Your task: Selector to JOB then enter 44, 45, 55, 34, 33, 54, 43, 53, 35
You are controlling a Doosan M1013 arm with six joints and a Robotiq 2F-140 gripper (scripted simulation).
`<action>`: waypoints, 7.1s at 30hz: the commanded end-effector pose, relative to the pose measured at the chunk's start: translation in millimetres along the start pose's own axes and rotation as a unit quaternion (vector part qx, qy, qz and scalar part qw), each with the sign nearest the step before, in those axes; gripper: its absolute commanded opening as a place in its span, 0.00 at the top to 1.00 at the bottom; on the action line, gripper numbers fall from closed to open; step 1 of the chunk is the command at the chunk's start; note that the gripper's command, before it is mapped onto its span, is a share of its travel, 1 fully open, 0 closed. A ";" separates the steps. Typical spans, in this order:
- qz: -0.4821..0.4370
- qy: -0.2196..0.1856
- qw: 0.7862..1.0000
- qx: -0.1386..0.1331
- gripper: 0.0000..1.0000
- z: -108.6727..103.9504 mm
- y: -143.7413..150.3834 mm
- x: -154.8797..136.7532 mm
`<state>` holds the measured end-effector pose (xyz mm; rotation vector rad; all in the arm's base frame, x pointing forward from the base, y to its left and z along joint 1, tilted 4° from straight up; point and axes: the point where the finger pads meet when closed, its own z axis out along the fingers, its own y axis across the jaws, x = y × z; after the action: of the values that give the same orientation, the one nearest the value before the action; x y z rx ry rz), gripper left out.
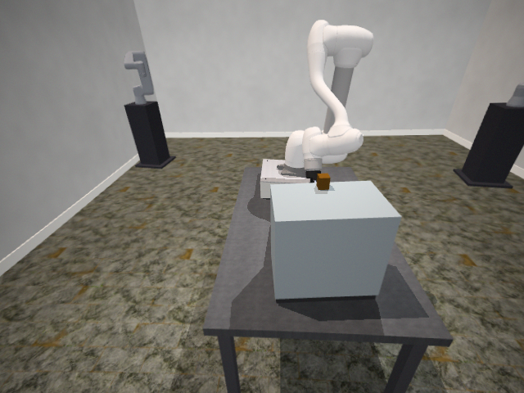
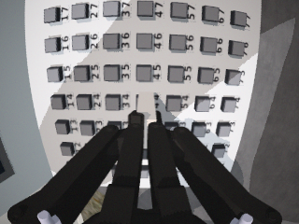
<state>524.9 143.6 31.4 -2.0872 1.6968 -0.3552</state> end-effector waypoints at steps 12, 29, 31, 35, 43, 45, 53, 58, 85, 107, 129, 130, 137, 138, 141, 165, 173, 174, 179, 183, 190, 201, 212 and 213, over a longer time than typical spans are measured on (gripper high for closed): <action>-0.007 -0.001 1.000 0.003 1.00 -24.5 -2.5 -0.5; -0.007 -0.001 1.000 0.003 1.00 -31.3 -8.8 -6.9; -0.007 -0.001 1.000 0.003 1.00 -31.4 -16.0 -14.3; -0.007 -0.001 1.000 0.003 1.00 -31.5 -31.4 -30.1; -0.007 -0.001 1.000 0.003 1.00 -31.4 -36.0 -34.9; -0.007 -0.001 1.000 0.003 1.00 -30.7 -36.0 -34.9; -0.007 -0.001 1.000 0.003 1.00 -22.2 -36.1 -34.9; -0.007 -0.001 1.000 0.003 1.00 -15.6 -36.1 -34.9; -0.007 -0.001 1.000 0.003 1.00 -9.4 -36.2 -34.9; -0.007 -0.001 1.000 0.003 1.00 -2.6 -36.2 -34.9; -0.007 -0.001 1.000 0.003 1.00 4.9 -36.3 -34.9; -0.007 -0.001 1.000 0.003 1.00 5.0 -36.3 -34.9; -0.007 -0.001 1.000 0.003 1.00 5.0 -36.3 -34.9; -0.007 -0.001 1.000 0.003 1.00 5.0 -36.3 -34.9; -0.007 -0.001 1.000 0.003 1.00 5.0 -36.3 -34.9; -0.007 -0.001 1.000 0.003 1.00 -1.2 -36.2 -34.9; -0.007 -0.001 1.000 0.003 1.00 -11.3 -36.2 -34.9; -0.007 -0.001 1.000 0.003 1.00 -13.2 -36.1 -34.9; -0.007 -0.001 1.000 0.003 1.00 -22.3 -36.1 -34.9; -0.007 -0.001 1.000 0.003 1.00 -27.7 -36.1 -34.9; -0.007 -0.001 1.000 0.003 1.00 -31.1 -36.0 -34.9; -0.007 -0.001 1.000 0.003 1.00 -31.4 -21.2 -34.7; -0.007 -0.001 1.000 0.003 1.00 -31.3 -2.0 -34.4; -0.007 -0.001 1.000 0.003 1.00 -31.2 -2.0 -34.4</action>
<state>505.7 172.2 60.1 -2.1050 1.6784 -0.3604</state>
